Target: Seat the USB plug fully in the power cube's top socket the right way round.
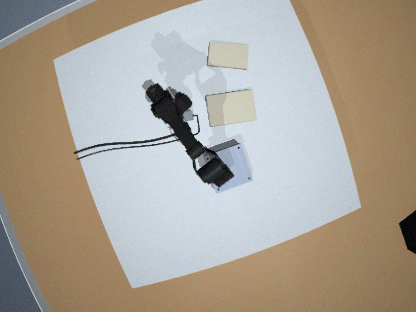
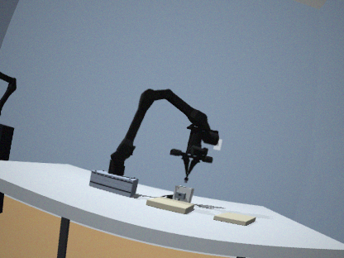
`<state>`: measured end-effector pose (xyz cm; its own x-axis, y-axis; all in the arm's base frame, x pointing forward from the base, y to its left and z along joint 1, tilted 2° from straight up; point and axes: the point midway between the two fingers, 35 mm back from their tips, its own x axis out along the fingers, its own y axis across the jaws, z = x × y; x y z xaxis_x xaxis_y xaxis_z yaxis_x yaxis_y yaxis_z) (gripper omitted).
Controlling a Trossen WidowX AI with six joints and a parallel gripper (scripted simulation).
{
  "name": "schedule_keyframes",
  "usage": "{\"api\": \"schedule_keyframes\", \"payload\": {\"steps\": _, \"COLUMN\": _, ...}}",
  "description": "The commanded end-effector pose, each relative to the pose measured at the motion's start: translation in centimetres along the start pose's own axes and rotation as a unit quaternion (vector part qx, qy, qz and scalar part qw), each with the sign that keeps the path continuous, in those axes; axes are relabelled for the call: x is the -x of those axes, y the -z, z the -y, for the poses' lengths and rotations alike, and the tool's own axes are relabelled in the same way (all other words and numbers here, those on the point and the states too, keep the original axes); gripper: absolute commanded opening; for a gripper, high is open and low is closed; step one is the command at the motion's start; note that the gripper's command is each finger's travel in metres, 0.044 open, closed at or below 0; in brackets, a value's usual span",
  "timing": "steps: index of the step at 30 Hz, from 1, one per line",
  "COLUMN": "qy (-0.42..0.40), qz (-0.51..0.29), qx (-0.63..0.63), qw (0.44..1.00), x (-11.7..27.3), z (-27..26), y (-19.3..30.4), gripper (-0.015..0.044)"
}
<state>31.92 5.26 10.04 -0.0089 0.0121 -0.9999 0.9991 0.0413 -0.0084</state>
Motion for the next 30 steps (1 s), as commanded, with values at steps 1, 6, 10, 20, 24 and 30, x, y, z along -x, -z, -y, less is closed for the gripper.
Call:
{"api": "schedule_keyframes", "payload": {"steps": 1, "qy": 0.0, "qz": 0.0, "qx": 0.051, "qw": 0.999, "x": -0.01, "z": 0.01, "y": 0.0, "gripper": 0.0}}
{"api": "schedule_keyframes", "payload": {"steps": 6, "qy": 0.0, "qz": 0.0, "qx": 0.116, "qw": 0.993, "x": -0.01, "z": 0.01, "y": 0.0, "gripper": 0.0}}
{"api": "schedule_keyframes", "payload": {"steps": 10, "qy": 0.0, "qz": 0.0, "qx": 0.168, "qw": 0.986, "x": -0.01, "z": 0.01, "y": 0.0, "gripper": 0.0}}
{"api": "schedule_keyframes", "payload": {"steps": 20, "qy": 0.0, "qz": 0.0, "qx": 0.295, "qw": 0.955, "x": -0.01, "z": 0.01, "y": 0.0, "gripper": 0.0}}
{"api": "schedule_keyframes", "payload": {"steps": 24, "qy": 0.0, "qz": 0.0, "qx": 0.345, "qw": 0.939, "x": -0.01, "z": 0.01, "y": 0.0, "gripper": 0.0}}
{"api": "schedule_keyframes", "payload": {"steps": 30, "qy": 0.0, "qz": 0.0, "qx": 0.418, "qw": 0.909, "x": -0.01, "z": 0.01, "y": 0.0, "gripper": 0.0}}
